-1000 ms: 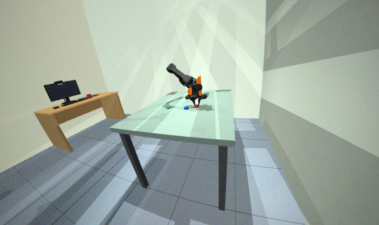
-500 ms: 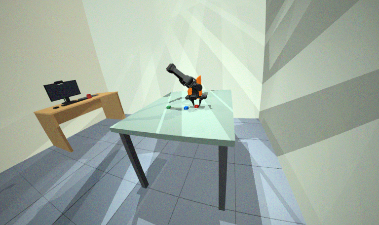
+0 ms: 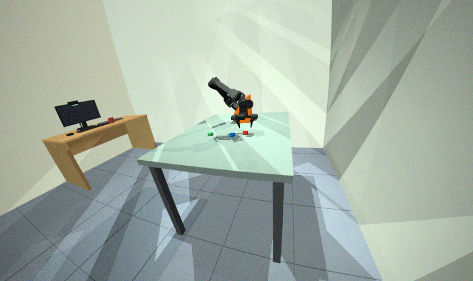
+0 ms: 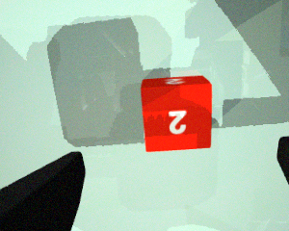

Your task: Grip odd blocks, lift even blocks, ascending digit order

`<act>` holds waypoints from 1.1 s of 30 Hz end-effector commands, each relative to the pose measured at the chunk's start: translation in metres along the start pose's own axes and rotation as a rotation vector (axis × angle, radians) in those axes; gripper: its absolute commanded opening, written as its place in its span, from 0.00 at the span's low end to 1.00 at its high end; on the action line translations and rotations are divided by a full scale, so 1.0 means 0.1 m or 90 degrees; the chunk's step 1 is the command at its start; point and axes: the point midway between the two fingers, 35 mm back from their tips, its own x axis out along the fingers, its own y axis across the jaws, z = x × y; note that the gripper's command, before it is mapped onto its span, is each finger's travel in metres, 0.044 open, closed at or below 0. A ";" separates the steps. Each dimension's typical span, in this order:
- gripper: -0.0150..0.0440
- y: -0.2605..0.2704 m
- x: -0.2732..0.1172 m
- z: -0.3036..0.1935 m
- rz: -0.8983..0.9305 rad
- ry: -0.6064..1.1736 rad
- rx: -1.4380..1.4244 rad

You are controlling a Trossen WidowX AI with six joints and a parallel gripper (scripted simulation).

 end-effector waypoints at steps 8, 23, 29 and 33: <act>0.58 0.00 -0.86 0.00 0.003 0.004 0.003; 0.46 -0.12 -0.88 0.07 0.007 0.005 0.002; 0.46 -1.10 -0.91 0.43 0.022 0.003 -0.002; 0.46 -1.78 -0.90 0.50 0.018 0.001 -0.001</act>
